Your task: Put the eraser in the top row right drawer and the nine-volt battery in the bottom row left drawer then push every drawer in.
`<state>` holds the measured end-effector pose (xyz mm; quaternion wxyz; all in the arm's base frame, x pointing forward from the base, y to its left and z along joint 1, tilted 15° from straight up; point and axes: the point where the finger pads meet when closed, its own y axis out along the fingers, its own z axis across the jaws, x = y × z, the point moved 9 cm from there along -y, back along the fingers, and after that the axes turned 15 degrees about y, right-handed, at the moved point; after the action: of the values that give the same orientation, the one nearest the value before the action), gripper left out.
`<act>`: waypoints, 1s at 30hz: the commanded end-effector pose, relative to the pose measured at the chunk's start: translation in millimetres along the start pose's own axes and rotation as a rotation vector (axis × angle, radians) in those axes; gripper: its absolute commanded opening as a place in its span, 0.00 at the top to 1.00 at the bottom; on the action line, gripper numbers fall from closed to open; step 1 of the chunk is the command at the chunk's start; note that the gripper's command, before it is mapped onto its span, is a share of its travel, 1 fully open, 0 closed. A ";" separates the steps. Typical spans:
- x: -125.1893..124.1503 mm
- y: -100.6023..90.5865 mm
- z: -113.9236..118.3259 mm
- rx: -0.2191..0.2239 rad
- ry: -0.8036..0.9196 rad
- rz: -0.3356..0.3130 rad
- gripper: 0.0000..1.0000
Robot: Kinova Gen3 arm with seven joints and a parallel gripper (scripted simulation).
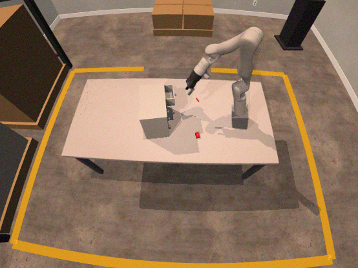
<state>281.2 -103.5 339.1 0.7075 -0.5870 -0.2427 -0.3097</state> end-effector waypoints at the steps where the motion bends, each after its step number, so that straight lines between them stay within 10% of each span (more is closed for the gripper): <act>1: -9.9 7.7 -7.1 -0.010 0.010 -0.039 0.00; 30: -53.3 17.9 -42.2 -0.166 0.059 -0.078 0.00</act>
<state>258.8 -132.5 284.3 0.6523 -0.6219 -0.2233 -0.3714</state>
